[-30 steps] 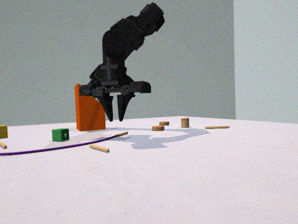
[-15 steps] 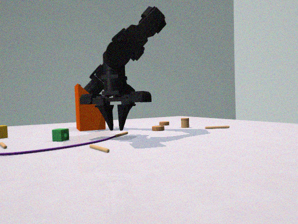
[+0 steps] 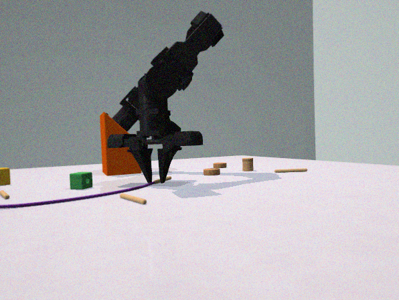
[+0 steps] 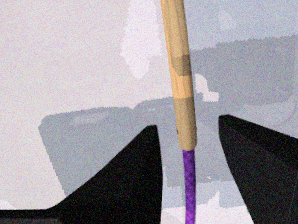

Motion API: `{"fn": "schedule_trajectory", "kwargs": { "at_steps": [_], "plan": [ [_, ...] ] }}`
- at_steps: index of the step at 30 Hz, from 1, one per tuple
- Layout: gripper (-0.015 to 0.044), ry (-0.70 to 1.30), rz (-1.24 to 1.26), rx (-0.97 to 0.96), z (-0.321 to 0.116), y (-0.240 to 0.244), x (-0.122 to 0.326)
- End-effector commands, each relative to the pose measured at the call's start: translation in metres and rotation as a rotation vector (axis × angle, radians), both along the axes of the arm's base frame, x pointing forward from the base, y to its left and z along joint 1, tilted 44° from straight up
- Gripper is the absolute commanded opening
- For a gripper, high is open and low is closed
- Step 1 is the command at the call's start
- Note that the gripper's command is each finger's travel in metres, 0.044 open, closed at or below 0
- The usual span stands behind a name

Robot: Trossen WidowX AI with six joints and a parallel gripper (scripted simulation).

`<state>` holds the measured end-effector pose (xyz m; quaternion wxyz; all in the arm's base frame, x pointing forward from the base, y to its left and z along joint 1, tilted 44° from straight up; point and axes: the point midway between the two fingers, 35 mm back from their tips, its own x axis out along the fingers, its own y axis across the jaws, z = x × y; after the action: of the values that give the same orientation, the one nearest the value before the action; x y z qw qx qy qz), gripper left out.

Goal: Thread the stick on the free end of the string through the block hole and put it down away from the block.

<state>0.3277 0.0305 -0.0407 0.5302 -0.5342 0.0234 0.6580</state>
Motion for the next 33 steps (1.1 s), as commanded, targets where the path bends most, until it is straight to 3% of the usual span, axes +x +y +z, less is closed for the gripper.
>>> {"fn": "schedule_trajectory", "kwargs": {
  "at_steps": [1,6,33],
  "plan": [
    [0.0123,0.004,-0.002,0.005,-0.001,0.001,-0.002],
    [0.0,0.001,0.0,0.0,0.0,0.0,0.0],
    [0.0,0.001,0.0,-0.003,0.016,-0.017,-0.002]
  ]
}}
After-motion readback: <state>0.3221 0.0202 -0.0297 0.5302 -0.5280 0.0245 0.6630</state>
